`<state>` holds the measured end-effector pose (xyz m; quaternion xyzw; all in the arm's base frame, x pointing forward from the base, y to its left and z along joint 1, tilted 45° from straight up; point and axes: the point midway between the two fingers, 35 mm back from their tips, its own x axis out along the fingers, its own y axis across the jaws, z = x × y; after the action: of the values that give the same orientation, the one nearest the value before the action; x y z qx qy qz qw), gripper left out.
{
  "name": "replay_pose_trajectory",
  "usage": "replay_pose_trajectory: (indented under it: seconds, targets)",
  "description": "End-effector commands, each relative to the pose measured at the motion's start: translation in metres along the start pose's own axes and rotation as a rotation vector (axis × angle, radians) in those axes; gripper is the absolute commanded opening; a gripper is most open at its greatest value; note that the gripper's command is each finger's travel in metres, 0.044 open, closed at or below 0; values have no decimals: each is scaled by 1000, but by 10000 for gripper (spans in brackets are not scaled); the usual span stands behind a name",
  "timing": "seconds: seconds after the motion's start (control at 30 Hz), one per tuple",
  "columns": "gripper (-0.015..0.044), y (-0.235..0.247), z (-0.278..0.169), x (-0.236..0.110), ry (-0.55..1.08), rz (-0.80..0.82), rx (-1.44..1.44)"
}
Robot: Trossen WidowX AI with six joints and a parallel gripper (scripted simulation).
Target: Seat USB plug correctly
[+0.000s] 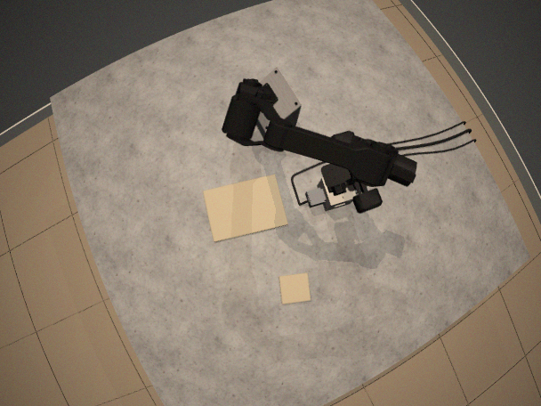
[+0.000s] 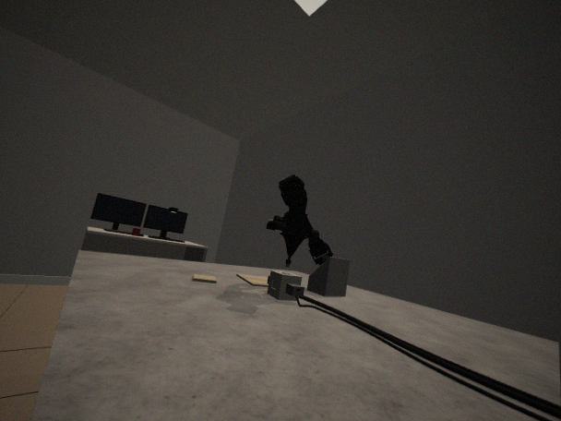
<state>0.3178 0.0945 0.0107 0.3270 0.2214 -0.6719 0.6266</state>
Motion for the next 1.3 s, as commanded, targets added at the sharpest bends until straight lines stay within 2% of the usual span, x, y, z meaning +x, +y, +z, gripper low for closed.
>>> replay_pose_trajectory:
  seconds: [0.0, 1.27]
  targets:
    - [0, 0, 0, 0, 1, -1, -38]
    - [0, 0, 0, 1, 0, -2, -1034]
